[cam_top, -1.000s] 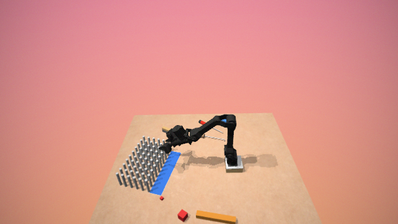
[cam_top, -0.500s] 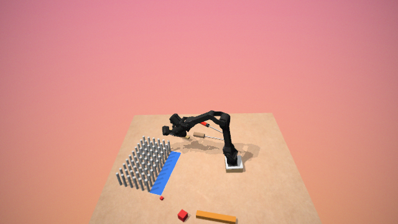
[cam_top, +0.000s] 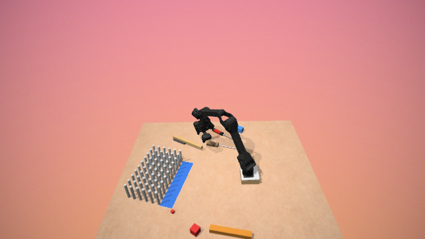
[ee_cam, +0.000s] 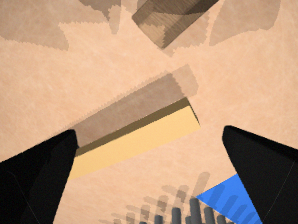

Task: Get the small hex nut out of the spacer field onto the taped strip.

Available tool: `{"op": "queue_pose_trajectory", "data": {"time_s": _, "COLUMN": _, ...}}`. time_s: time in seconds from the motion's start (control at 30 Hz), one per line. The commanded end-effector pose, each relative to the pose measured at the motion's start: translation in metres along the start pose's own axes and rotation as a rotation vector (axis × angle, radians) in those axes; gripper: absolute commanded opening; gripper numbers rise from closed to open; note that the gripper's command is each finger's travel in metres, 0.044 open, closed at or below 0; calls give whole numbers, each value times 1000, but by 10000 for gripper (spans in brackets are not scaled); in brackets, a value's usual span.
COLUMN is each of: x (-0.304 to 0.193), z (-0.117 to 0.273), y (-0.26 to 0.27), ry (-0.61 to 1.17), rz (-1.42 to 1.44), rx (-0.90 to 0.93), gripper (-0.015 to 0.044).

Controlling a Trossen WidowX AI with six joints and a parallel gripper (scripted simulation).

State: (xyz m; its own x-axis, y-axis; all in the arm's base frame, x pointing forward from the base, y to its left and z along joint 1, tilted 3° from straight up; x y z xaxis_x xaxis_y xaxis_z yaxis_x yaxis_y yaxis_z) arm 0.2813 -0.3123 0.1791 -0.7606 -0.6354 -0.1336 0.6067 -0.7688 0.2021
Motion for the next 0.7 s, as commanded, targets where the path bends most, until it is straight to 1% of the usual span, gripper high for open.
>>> {"op": "queue_pose_trajectory", "data": {"time_s": 0.0, "x": 73, "z": 0, "y": -1, "ry": 10, "rz": -590, "rx": -242, "gripper": 440}}
{"op": "queue_pose_trajectory", "data": {"time_s": 0.07, "x": 93, "z": 1, "y": -4, "ry": 1, "rz": -776, "rx": -316, "gripper": 440}}
{"op": "queue_pose_trajectory", "data": {"time_s": 0.1, "x": 96, "z": 2, "y": -4, "ry": -1, "rz": -802, "rx": -326, "gripper": 440}}
{"op": "queue_pose_trajectory", "data": {"time_s": 0.67, "x": 90, "z": 2, "y": -7, "ry": -1, "rz": -803, "rx": -328, "gripper": 440}}
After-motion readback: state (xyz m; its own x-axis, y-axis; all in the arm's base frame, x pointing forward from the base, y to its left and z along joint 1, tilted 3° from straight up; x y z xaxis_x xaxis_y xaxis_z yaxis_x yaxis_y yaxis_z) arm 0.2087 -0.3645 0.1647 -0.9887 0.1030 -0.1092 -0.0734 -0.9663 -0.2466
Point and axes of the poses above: the point midway between the two fingers, 35 mm back from their tips, its own z axis back along the fingers, its own y axis across the jaws, x = y × z, the point moved 9 cm from there along z, back along the fingers, and after that the axes turned 12 degrees about z, right-handed, at the moved point
